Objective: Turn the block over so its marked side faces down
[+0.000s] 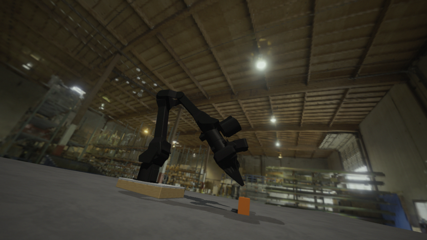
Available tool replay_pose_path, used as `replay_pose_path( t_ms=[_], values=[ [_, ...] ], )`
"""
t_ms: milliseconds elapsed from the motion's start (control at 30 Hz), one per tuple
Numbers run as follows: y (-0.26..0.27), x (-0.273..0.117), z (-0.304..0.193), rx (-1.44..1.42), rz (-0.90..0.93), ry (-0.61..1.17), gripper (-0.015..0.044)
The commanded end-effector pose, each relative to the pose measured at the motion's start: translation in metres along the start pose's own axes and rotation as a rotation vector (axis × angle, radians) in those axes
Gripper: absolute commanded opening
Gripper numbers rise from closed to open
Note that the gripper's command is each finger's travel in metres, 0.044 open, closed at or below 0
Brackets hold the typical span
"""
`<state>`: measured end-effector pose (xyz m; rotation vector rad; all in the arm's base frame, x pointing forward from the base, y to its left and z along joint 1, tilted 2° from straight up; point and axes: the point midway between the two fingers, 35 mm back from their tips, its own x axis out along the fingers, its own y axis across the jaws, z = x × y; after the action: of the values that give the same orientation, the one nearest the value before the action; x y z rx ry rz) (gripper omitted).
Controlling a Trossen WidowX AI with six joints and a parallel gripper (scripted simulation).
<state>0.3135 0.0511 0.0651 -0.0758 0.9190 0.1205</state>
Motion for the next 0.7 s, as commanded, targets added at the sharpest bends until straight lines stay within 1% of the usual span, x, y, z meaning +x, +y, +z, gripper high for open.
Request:
replay_pose_path(
  t_ms=[0,100,167,667],
  values=[
    [0.001,-0.012,-0.002,0.006,0.007,0.038,0.044],
    [0.001,-0.012,-0.001,0.006,0.007,0.043,0.044],
    [0.001,-0.011,0.004,0.004,0.008,0.087,0.044],
    [0.002,-0.012,0.044,0.002,0.009,0.606,0.044]
  ],
)
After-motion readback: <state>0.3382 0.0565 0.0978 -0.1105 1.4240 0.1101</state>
